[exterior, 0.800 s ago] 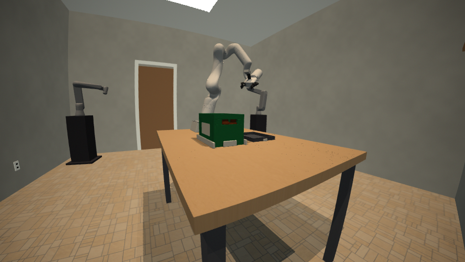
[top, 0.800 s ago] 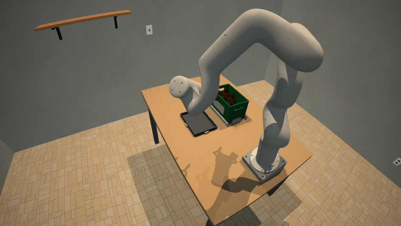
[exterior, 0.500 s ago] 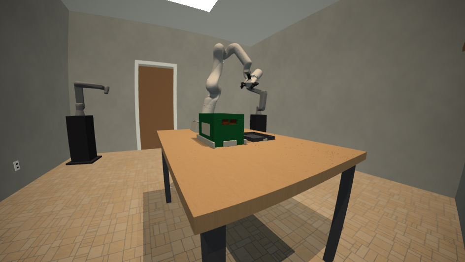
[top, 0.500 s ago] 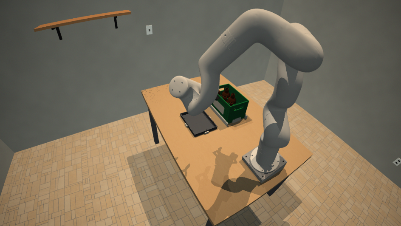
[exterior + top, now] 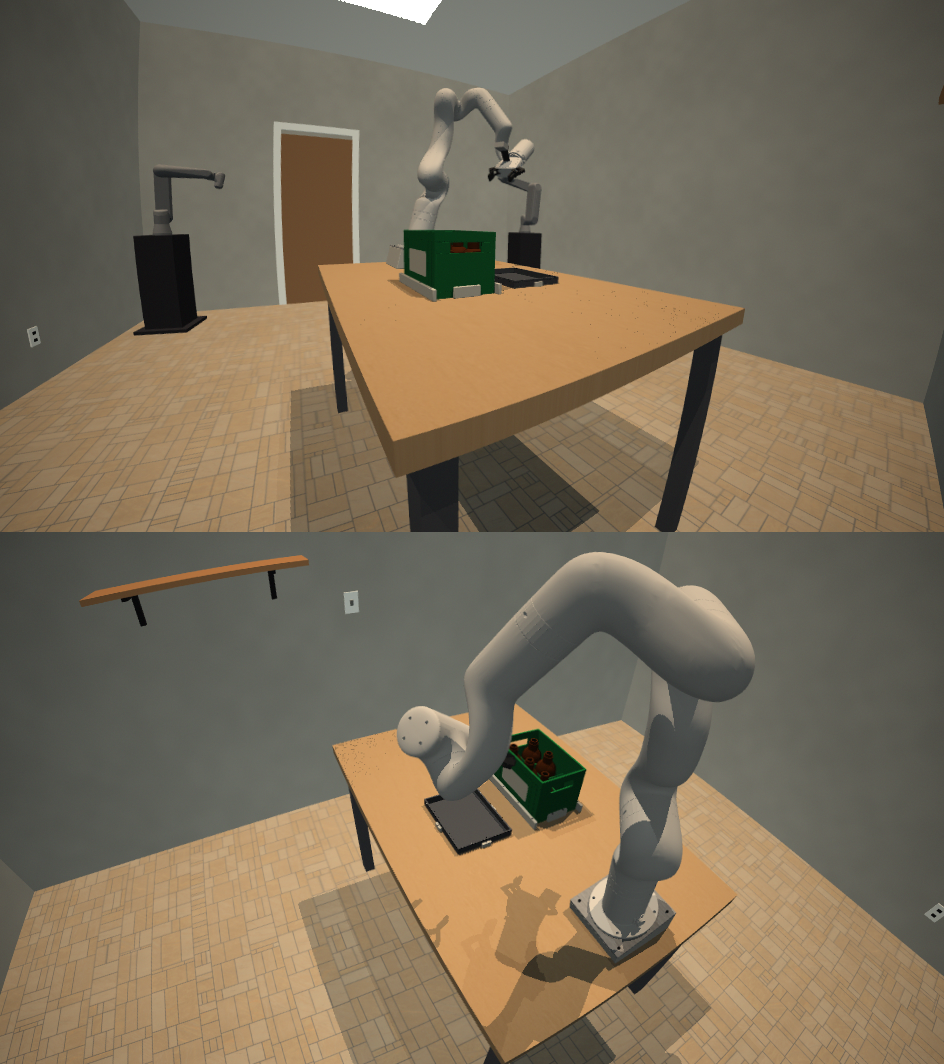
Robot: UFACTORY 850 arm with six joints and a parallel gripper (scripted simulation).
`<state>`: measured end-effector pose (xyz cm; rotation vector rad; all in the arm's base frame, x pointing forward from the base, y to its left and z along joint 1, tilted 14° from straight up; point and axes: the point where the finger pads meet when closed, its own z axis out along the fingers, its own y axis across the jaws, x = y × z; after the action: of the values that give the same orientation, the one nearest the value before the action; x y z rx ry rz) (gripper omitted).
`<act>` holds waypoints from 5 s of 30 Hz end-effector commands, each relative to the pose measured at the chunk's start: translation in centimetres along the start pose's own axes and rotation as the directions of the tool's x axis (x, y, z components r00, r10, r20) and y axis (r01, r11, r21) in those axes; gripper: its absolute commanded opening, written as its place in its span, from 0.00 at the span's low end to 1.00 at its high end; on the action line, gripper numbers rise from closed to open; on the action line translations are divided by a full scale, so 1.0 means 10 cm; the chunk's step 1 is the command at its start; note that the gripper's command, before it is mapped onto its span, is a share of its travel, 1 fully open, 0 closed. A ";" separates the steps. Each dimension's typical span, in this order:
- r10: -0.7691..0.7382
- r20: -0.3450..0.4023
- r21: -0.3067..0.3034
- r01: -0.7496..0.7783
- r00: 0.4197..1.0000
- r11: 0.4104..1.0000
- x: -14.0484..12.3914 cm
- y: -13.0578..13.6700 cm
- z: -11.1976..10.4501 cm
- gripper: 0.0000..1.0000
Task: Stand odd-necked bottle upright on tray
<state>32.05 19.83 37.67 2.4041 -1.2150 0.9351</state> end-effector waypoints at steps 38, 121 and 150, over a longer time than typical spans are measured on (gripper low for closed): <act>0.755 0.378 -0.660 -0.416 0.535 0.625 0.57 -0.51 2.73 1.00; 0.962 0.262 -0.763 -0.592 0.083 0.259 1.42 -0.16 4.45 0.65; 0.962 0.262 -0.763 -0.592 0.083 0.259 1.42 -0.16 4.45 0.65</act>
<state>58.03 -10.75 13.75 1.3973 -2.8784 -0.3723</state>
